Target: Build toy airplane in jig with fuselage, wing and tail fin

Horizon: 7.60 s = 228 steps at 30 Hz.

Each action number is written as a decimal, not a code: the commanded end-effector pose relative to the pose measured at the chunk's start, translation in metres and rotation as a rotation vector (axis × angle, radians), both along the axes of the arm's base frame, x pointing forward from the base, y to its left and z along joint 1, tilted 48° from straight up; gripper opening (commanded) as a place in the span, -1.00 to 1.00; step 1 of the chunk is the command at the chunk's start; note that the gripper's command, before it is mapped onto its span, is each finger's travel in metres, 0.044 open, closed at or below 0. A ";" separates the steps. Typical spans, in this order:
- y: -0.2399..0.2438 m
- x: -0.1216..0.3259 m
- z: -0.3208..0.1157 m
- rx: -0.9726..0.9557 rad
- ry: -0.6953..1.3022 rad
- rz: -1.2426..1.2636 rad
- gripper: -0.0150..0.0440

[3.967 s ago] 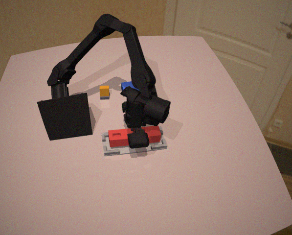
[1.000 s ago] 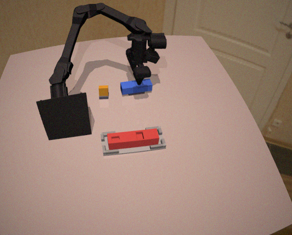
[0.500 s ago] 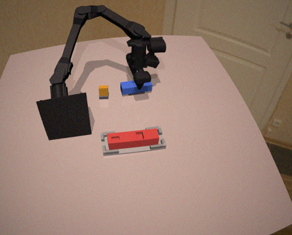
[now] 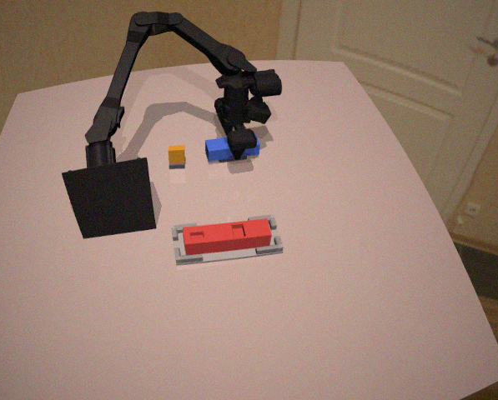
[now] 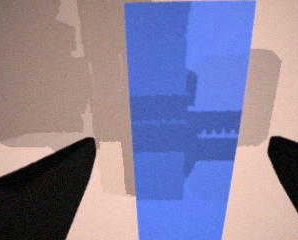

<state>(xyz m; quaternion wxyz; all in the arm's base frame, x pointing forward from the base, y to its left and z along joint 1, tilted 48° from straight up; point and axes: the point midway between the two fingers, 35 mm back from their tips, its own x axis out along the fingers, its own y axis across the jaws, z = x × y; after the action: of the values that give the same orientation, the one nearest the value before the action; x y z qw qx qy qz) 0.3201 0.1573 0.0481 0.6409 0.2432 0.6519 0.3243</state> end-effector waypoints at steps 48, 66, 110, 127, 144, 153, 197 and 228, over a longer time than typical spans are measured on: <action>-0.045 0.009 0.037 -0.010 0.002 0.004 -0.49; -0.086 0.007 0.078 0.000 0.007 -0.003 -0.49; -0.166 0.020 -0.026 0.013 -0.494 0.463 -0.49; -0.197 0.011 -0.072 0.032 -0.707 0.668 -0.49; -0.224 -0.006 -0.118 0.059 -0.926 0.874 -0.49; -0.236 -0.018 -0.141 0.076 -1.046 0.981 -0.49; -0.225 -0.024 -0.166 0.083 -1.092 1.021 0.17; -0.211 -0.027 -0.179 0.084 -1.093 1.021 0.17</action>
<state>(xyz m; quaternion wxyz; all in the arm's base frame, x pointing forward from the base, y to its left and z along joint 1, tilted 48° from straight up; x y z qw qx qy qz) 0.2927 -0.0549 -0.1300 0.6318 -0.2623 0.2606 0.6813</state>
